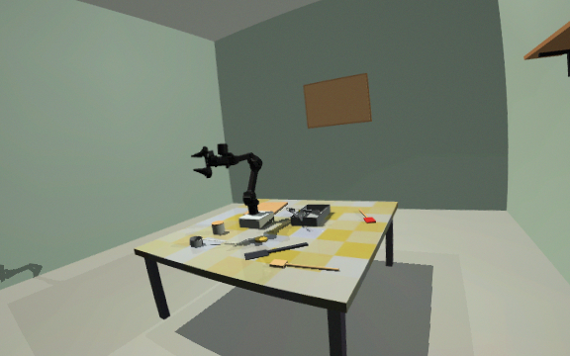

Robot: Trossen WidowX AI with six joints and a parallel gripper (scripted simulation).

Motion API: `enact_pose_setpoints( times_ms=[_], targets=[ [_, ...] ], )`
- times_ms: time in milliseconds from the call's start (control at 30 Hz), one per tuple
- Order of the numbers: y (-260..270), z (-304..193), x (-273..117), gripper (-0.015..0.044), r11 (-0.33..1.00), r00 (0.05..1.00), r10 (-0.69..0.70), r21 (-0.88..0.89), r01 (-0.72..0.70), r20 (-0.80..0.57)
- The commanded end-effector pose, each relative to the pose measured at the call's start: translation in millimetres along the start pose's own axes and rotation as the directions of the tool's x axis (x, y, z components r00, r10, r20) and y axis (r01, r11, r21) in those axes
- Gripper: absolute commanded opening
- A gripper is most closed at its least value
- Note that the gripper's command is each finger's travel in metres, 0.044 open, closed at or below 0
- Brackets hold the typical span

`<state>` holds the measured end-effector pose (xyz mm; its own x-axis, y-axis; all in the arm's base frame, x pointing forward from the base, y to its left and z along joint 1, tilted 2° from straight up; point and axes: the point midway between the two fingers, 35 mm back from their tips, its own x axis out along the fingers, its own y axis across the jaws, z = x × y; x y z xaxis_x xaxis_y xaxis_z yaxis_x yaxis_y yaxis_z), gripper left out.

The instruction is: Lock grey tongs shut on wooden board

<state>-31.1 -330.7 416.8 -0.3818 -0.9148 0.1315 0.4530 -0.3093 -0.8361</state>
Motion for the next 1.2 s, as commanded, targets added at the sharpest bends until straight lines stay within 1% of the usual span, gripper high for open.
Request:
enact_pose_setpoints(
  times_ms=[0,133,200,300,400,533,700,867,1033,1167],
  targets=[
    [56.2,43.0,-12.6,0.044,0.971,0.972,0.203,-0.151,-0.184,0.12],
    [107.6,79.6,-38.7,0.044,0.899,0.898,0.383,-0.313,-0.307,0.217],
    [123.7,90.1,-51.7,0.044,0.874,0.867,0.434,-0.346,-0.34,0.244],
    [151.6,107.1,-74.4,0.044,0.809,0.801,0.529,-0.453,-0.376,0.281],
    [185.3,125.6,-109.5,0.044,0.708,0.698,0.644,-0.59,-0.389,0.313],
    [225.2,143.1,-163.4,0.044,0.552,0.539,0.777,-0.764,-0.335,0.325],
    [264.5,151.3,-239.3,0.044,0.357,0.327,0.9,-0.919,-0.169,0.289],
    [290.9,143.7,-320.1,0.044,0.188,0.127,0.972,-0.978,0.087,0.198],
    [303.9,118.8,-400.1,0.044,0.065,-0.042,0.998,-0.919,0.39,0.053],
    [304.7,87.1,-459.7,0.044,0.014,-0.137,0.986,-0.779,0.627,-0.093]
  ],
)
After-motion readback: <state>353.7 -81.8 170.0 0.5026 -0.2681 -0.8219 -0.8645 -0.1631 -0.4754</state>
